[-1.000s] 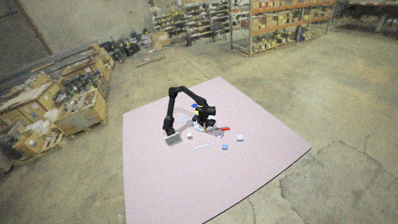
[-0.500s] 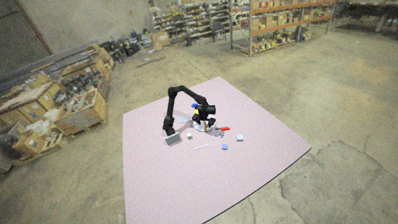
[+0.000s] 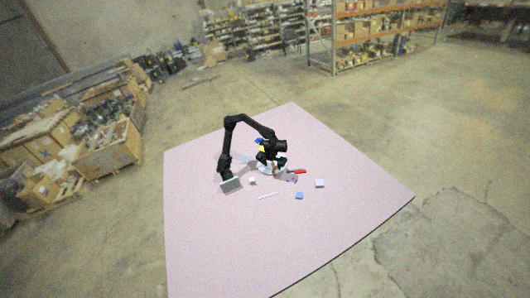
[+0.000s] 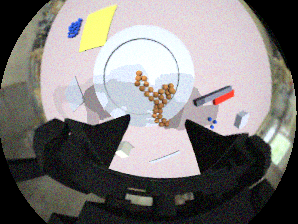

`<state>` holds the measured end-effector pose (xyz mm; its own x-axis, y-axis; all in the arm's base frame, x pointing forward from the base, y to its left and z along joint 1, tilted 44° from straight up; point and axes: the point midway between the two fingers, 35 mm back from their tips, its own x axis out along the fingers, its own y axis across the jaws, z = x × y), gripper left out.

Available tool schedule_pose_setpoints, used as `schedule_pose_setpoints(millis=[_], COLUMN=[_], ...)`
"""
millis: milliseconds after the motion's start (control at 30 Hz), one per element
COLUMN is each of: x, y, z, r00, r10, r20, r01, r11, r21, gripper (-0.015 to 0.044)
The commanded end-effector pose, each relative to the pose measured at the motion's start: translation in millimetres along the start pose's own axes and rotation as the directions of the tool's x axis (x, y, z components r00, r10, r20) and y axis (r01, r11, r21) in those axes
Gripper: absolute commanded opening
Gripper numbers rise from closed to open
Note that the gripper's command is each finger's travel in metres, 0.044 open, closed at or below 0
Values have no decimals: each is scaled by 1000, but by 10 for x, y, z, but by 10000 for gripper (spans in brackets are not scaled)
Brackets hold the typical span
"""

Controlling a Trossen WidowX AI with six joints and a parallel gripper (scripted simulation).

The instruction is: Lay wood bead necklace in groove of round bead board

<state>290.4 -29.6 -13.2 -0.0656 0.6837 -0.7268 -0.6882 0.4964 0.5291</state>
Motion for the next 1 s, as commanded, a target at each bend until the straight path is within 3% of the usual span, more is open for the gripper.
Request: schedule_pose_setpoints(millis=[0,133,267,367,967], x=[-5,-50,-106,-125,-27], y=[-1,-54,-115,-137,-153], z=[-9,-57,-118,-141,-134], r00=[1000,1000,1000,1000,1000], r10=[0,-1,-1,-1,-10], r20=[-5,-6,-6,-6,-5], r01=[0,-1,-3,-3,4], r11=[1000,953,790,706,704], r21=[-17,-302,-613,-708,-711], gripper=[414,309,204,200,200])
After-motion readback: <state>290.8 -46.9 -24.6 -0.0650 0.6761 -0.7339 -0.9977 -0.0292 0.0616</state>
